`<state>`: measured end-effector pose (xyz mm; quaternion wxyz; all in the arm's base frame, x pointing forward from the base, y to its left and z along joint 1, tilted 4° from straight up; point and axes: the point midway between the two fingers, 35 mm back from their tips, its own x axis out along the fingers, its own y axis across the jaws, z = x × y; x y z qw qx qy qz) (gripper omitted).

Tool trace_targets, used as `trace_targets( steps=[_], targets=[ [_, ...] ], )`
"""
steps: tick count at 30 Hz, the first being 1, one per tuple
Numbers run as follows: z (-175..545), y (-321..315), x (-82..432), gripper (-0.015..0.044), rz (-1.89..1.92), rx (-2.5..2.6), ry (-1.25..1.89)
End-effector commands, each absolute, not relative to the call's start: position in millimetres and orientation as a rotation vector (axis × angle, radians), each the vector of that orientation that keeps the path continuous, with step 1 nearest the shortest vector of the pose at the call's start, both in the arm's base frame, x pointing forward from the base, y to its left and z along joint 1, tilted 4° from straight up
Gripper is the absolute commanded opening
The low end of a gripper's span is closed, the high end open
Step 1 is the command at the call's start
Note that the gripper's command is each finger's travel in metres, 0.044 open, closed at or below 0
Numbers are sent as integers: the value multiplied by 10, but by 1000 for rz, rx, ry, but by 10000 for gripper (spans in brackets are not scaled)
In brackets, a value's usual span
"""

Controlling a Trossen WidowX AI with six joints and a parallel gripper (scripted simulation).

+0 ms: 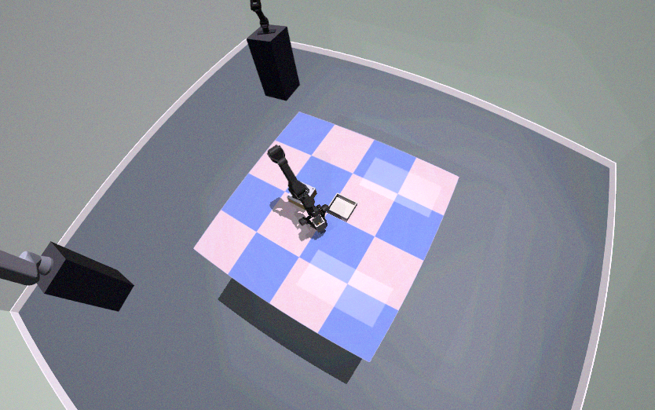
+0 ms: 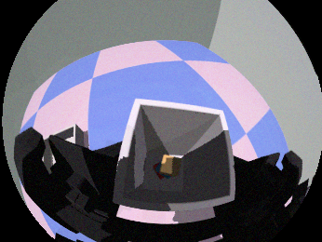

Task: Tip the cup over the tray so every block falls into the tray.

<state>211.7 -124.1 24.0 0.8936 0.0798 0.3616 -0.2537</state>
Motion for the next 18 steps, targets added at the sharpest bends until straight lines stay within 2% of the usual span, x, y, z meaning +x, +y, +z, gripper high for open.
trace_targets(
  steps=[1,18],
  targets=[
    [349,-1265,2155,0,-533,163,731],
    [508,-1217,2273,0,-494,150,732]
  ],
)
